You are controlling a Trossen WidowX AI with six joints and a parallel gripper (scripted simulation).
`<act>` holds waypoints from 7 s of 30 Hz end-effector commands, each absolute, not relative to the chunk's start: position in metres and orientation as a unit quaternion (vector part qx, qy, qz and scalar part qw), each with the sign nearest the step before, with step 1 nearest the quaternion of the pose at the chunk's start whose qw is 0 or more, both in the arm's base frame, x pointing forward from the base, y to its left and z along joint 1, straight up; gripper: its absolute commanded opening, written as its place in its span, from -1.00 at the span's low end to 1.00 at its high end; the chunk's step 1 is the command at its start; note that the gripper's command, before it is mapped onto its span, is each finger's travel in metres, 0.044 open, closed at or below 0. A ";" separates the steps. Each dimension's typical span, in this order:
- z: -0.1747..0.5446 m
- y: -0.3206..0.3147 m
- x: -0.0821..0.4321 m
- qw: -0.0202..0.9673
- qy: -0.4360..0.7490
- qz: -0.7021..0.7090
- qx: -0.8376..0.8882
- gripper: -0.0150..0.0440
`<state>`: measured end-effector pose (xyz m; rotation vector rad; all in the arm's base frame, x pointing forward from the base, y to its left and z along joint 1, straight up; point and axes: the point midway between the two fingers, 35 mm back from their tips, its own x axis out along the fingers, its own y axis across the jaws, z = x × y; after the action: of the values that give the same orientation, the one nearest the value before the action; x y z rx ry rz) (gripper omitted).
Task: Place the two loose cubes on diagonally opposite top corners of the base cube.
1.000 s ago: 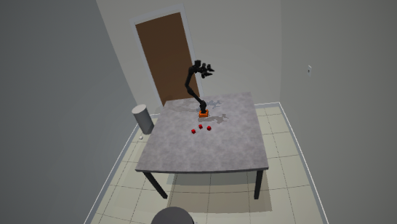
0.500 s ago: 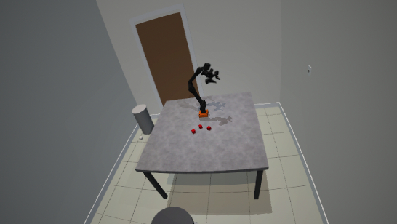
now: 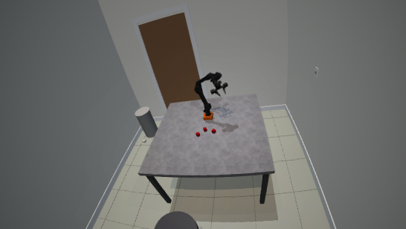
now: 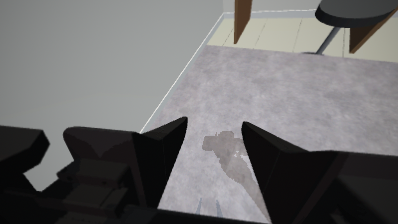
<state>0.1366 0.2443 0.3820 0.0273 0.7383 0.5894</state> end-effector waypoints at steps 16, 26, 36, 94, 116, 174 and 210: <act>0.270 0.183 0.233 0.858 0.502 0.024 0.105 0.41; 0.212 0.124 0.260 0.798 0.562 -0.119 0.184 0.41; 0.159 0.061 0.263 0.704 0.601 -0.256 0.278 0.41; 0.018 0.022 0.253 0.626 0.614 -0.337 0.344 -0.04; 0.068 0.023 0.259 0.626 0.614 -0.337 0.344 -0.14; 0.082 0.123 0.260 0.707 0.691 0.109 -0.104 -0.14; 0.054 0.124 0.261 0.706 0.691 0.110 -0.105 -0.14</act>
<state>0.2609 0.1235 0.0548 -0.2340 1.5355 0.2371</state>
